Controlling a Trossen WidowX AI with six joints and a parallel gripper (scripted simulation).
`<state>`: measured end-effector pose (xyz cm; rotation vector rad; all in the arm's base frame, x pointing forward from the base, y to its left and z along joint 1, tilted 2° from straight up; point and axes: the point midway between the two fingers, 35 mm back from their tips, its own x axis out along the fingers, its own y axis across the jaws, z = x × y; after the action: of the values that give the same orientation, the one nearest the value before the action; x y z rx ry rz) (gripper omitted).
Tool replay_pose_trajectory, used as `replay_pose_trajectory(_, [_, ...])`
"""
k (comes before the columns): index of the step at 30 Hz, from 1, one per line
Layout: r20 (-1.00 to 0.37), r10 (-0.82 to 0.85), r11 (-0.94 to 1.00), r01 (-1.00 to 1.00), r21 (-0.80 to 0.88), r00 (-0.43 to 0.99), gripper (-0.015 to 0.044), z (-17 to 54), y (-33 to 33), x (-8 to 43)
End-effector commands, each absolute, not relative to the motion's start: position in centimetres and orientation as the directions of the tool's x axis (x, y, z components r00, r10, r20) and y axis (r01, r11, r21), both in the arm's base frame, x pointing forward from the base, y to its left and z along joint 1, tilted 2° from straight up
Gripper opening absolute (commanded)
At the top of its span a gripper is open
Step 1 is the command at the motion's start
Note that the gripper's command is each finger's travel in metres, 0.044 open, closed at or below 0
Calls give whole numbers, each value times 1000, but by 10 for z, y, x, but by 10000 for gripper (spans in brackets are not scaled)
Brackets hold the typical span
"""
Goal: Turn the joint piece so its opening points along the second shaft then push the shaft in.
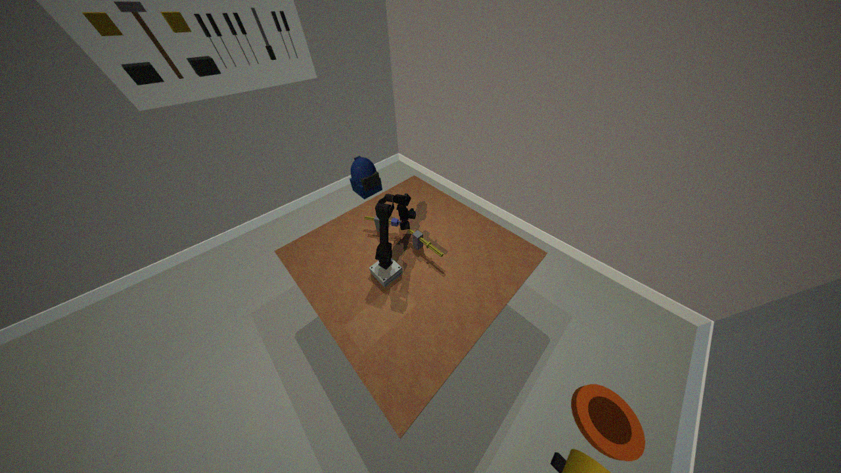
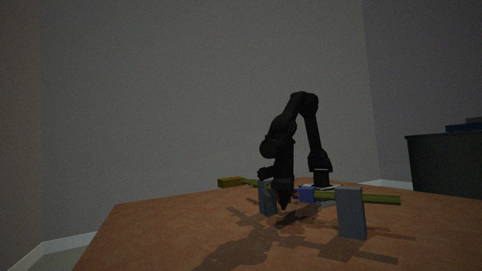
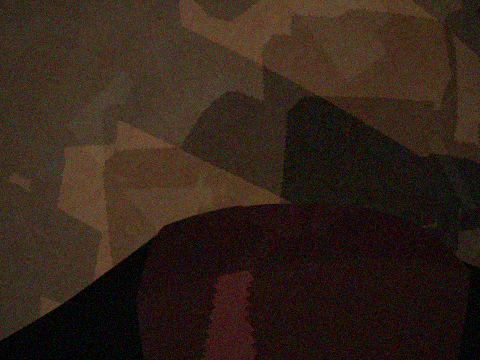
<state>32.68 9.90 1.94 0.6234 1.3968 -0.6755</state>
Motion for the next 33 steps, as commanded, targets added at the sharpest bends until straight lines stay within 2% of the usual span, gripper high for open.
replay_pose_trajectory(1, [-997,-63,665,747,-6,48,182,18,98,327])
replay_pose_trajectory(7, [-997,-63,665,747,-6,48,182,18,98,327])
replay_pose_trajectory(9, [-997,-59,667,745,-1,52,147,19,99,327])
replay_pose_trajectory(14, [-997,-59,667,745,-1,52,147,19,99,327])
replay_pose_trajectory(20, [-997,-59,667,745,-1,52,0,19,99,327])
replay_pose_trajectory(26, [-997,-63,656,755,-1,53,0,20,99,326])
replay_pose_trajectory(33, [-994,-91,556,831,-7,53,0,20,96,323])
